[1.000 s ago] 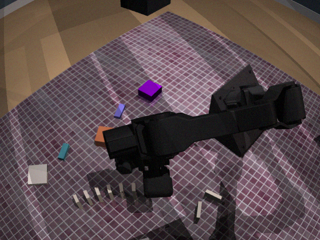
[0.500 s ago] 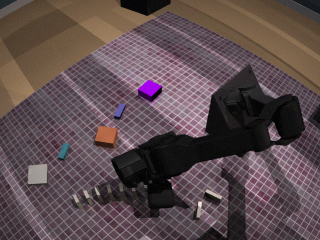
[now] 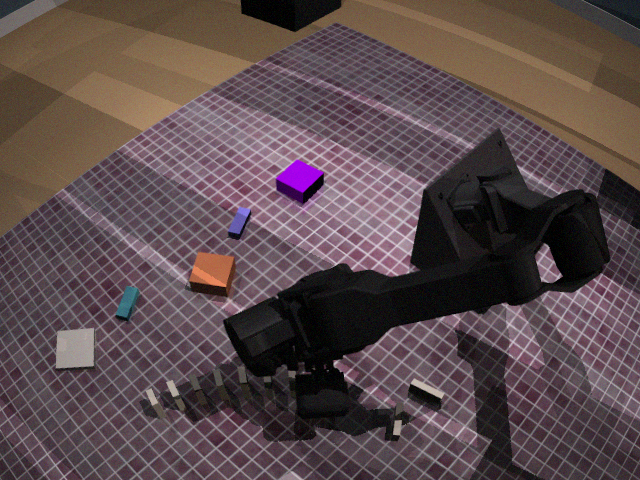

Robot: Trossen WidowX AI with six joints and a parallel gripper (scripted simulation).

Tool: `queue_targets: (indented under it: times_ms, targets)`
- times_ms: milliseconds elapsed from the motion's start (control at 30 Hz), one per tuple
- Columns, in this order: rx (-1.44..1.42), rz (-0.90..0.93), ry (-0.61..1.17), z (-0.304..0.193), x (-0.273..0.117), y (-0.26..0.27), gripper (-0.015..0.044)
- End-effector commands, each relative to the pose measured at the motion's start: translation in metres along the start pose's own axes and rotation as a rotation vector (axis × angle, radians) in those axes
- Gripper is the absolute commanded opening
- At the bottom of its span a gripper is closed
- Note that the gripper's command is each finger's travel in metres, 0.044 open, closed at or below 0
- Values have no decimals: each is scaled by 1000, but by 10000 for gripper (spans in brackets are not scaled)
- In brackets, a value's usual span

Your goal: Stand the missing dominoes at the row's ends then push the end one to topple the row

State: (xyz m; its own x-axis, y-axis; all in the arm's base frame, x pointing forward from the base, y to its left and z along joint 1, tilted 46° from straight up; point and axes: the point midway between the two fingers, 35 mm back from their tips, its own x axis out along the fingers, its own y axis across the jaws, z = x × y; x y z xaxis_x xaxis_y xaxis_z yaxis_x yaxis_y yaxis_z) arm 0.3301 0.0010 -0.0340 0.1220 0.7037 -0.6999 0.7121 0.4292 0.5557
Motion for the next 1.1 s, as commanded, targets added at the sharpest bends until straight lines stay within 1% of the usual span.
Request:
queue_targets:
  times_ms: [0,133,167,267,300,433,600,900,1000,1067]
  targets:
    - [5,5,2,0,0,1,317]
    - [5,5,2,0,0,1,422]
    - [5,5,2,0,0,1,440]
    - [5,5,1,0,-3,1,440]
    - [5,3,-1,2,-11,1,440]
    - [3,-6,-8,8,-82,1,440]
    - [1,-5,-3,2,-127,-1,440]
    - [-12,-5,-3,0,-129,0,440]
    - [-195,-14,-9,-10,-119,15,440]
    - [-442,-23,-13,-25,-104,34,440]
